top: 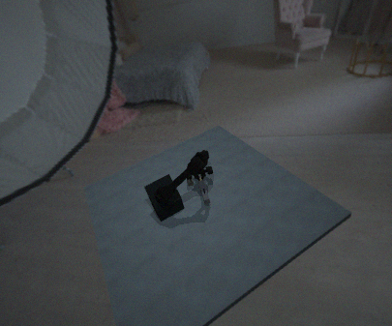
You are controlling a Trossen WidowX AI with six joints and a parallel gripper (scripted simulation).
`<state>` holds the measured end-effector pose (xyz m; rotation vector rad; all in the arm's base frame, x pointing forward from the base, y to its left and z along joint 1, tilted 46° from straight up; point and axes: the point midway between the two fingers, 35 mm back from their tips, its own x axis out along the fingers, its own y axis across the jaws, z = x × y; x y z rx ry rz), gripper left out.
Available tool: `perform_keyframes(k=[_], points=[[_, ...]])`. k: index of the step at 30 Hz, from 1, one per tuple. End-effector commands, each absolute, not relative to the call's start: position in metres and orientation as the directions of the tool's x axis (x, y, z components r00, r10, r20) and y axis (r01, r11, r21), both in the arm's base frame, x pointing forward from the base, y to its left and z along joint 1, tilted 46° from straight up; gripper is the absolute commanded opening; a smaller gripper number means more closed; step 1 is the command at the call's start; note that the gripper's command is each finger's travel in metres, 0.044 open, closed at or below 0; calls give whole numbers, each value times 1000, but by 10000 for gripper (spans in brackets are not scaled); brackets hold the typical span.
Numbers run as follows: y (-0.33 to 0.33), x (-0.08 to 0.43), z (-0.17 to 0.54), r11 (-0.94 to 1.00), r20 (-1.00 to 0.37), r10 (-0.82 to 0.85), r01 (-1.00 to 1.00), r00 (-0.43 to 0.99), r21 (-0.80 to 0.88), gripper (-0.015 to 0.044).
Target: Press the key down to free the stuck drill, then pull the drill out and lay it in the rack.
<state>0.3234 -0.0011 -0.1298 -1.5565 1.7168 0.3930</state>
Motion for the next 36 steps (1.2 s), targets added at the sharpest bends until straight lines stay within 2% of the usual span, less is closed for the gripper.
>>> perform_keyframes(k=[1,36], points=[[0,323,-129,202,-704,-708,-943,46,-265,0],[17,331,-143,203,-705,-707,-942,47,-266,0]])
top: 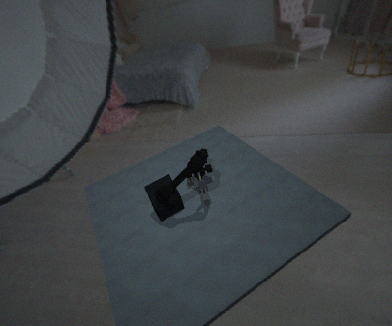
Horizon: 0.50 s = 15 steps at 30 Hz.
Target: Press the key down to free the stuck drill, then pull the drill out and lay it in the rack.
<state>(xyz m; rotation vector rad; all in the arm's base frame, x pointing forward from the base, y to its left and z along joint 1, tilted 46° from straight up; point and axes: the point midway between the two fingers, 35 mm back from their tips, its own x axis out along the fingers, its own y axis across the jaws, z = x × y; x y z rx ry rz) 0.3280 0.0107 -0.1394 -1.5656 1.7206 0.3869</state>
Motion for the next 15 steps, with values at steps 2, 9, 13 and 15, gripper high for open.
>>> perform_keyframes(k=[2,9,13,15], points=[[19,332,-144,203,-706,-707,-942,47,-266,0],[26,335,-151,203,-706,-707,-942,48,-267,0],[31,337,-155,203,-706,-706,-942,48,-267,0],[33,338,-157,203,-706,-706,-942,48,-267,0]])
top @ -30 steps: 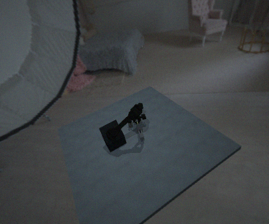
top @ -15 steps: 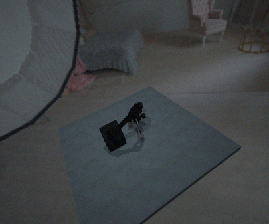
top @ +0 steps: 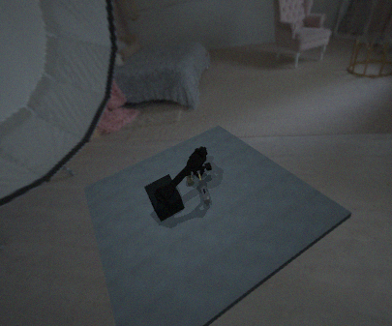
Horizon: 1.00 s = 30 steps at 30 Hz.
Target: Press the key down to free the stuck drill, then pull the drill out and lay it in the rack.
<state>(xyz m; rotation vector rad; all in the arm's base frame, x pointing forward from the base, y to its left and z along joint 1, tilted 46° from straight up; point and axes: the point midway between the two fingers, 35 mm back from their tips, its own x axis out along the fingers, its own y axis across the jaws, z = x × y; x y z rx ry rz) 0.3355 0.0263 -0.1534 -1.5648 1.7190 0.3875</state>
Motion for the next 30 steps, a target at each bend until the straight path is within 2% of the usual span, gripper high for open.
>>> perform_keyframes(k=[1,30], points=[[34,339,-158,203,-707,-706,-942,48,-267,0],[52,346,-167,204,-708,-705,-942,49,-268,0]])
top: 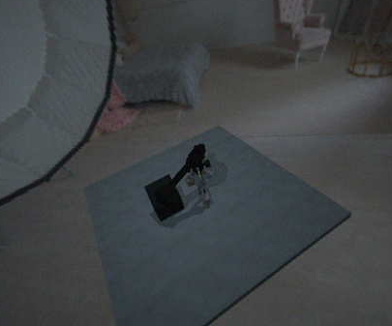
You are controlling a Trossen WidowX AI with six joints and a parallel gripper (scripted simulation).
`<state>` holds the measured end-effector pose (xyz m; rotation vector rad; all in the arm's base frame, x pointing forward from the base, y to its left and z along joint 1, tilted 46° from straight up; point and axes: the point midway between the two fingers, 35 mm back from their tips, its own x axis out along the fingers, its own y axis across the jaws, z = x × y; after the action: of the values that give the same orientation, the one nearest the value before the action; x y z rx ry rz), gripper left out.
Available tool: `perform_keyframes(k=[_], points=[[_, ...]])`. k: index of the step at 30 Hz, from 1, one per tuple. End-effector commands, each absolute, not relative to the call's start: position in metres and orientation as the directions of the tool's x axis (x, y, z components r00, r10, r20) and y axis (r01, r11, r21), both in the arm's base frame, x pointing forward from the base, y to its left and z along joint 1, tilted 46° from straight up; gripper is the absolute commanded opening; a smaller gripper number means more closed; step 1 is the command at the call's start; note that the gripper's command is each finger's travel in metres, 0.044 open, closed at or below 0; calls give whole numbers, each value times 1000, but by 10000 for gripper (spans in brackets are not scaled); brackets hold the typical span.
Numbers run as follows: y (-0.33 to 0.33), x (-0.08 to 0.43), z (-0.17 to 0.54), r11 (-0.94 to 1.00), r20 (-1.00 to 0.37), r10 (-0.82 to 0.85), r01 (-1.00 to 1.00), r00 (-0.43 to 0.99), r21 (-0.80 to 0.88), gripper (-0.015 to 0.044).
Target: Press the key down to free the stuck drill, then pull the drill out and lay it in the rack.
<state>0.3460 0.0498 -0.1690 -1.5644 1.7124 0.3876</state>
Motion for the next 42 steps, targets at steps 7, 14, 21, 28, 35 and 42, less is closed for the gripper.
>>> perform_keyframes(k=[7,14,21,28,35,42], points=[[53,346,-164,204,-708,-705,-942,49,-267,0],[55,346,-161,204,-708,-705,-942,49,-267,0],[56,345,-158,204,-708,-705,-942,49,-267,0],[58,345,-155,204,-708,-704,-942,49,-267,0],[60,345,-153,204,-708,-704,-942,49,-267,0],[62,345,-150,204,-708,-704,-942,49,-267,0]])
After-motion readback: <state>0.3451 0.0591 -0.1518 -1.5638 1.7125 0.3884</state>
